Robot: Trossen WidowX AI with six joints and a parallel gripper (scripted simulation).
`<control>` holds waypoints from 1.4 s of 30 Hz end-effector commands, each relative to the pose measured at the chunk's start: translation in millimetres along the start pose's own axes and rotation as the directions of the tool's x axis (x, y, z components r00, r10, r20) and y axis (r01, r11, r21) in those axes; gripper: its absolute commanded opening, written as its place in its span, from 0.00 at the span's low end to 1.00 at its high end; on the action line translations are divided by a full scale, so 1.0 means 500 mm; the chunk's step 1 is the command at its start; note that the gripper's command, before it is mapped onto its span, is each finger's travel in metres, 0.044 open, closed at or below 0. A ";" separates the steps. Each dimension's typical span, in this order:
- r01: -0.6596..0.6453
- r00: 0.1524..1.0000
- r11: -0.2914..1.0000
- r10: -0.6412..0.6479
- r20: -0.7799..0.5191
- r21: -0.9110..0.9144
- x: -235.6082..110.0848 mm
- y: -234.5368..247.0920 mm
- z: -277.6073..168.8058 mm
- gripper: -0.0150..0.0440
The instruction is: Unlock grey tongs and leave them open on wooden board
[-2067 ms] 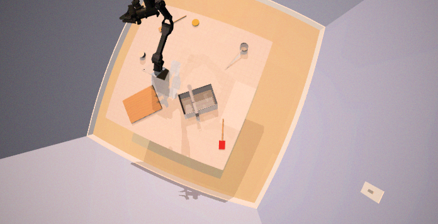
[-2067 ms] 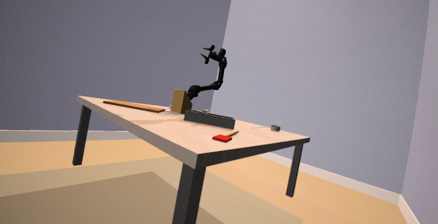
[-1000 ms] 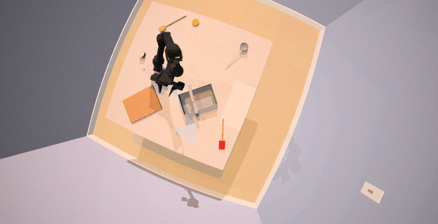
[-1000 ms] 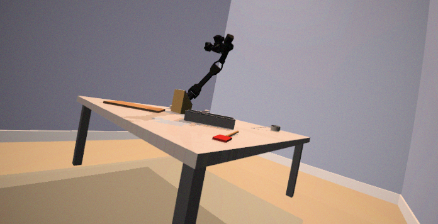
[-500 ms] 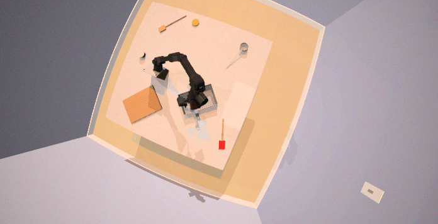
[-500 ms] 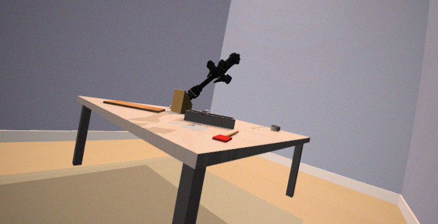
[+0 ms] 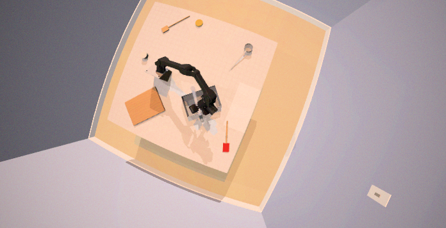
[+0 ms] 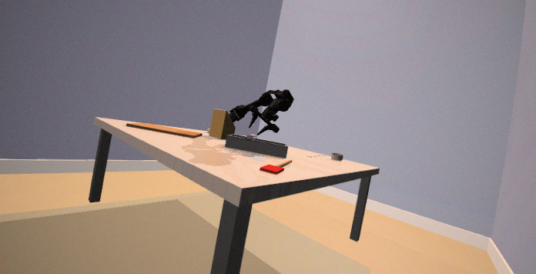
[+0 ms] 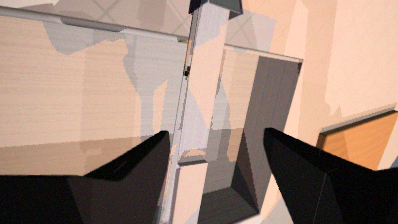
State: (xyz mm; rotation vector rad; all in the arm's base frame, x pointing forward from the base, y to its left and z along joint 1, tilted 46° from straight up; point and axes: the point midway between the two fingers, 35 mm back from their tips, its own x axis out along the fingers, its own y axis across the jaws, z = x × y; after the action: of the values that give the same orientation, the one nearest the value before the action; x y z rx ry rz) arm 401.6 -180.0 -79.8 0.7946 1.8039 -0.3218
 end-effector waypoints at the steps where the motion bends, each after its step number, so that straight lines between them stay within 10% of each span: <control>1: -0.012 1.000 1.000 0.012 0.012 -0.019 -0.012 0.017 0.003 0.69; 42: -0.013 1.000 1.000 0.013 0.007 -0.016 0.093 0.023 0.008 0.69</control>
State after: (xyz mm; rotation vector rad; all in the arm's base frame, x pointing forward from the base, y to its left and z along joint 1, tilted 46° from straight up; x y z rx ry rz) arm 404.6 -160.5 -115.9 0.7866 1.7901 -0.3008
